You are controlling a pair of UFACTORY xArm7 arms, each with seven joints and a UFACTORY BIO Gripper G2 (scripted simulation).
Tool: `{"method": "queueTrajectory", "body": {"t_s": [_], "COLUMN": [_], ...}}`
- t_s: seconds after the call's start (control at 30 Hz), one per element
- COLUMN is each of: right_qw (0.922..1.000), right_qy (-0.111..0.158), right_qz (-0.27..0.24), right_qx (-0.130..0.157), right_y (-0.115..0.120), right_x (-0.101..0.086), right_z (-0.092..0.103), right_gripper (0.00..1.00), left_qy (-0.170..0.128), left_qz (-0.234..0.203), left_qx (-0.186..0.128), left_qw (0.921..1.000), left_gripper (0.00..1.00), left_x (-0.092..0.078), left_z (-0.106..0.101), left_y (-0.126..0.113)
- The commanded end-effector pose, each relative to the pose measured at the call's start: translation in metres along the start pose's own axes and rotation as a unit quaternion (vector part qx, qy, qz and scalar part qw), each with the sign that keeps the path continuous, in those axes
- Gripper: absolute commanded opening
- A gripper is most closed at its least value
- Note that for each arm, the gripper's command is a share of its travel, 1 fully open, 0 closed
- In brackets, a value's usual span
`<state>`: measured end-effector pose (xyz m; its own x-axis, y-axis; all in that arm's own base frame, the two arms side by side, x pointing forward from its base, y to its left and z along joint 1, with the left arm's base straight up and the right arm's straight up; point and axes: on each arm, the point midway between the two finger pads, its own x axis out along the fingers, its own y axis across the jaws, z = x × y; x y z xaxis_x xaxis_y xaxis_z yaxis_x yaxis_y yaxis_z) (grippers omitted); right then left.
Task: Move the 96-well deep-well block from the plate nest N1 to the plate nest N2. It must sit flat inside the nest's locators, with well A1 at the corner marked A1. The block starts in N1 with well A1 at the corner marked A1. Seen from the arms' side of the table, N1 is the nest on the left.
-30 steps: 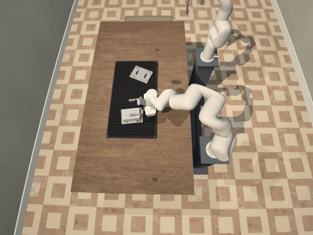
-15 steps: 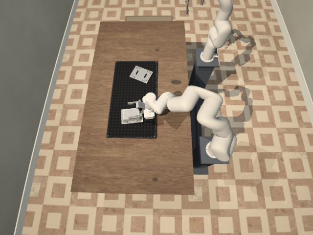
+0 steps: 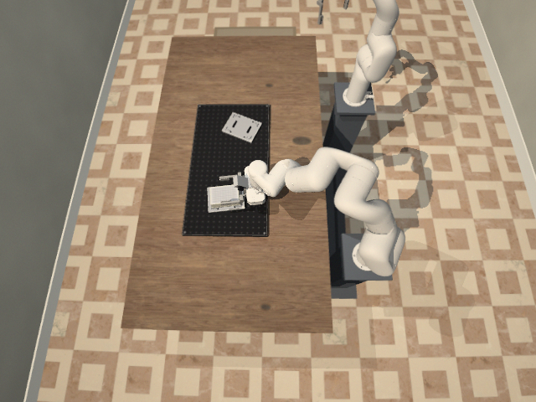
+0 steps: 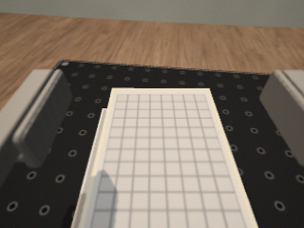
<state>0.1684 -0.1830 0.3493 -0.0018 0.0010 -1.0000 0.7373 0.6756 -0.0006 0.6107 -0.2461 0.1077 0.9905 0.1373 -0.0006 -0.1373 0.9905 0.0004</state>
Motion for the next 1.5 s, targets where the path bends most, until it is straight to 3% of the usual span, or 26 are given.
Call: {"method": "queueTrajectory", "body": {"t_s": [0.0,0.9,1.47], "right_qw": [1.0000,1.0000,1.0000], "right_qy": [-0.001,-0.001,-0.001], "right_qz": [0.000,0.000,0.000], "right_qx": [0.000,0.000,0.000], "right_y": [0.000,0.000,0.000], "right_x": [-0.001,-0.001,-0.001], "right_z": [0.000,0.000,0.000], "right_gripper": [1.00,1.00,1.00], "left_qy": [-0.002,-0.002,-0.002], "left_qz": [0.000,0.000,0.000], "left_qx": [-0.001,-0.001,-0.001], "left_qw": [1.0000,1.0000,1.0000], "left_gripper": [0.37,0.37,0.37], "left_x": [0.001,0.001,0.001], "left_z": [-0.005,-0.043,-0.045], "left_y": [-0.001,-0.001,-0.001]}}
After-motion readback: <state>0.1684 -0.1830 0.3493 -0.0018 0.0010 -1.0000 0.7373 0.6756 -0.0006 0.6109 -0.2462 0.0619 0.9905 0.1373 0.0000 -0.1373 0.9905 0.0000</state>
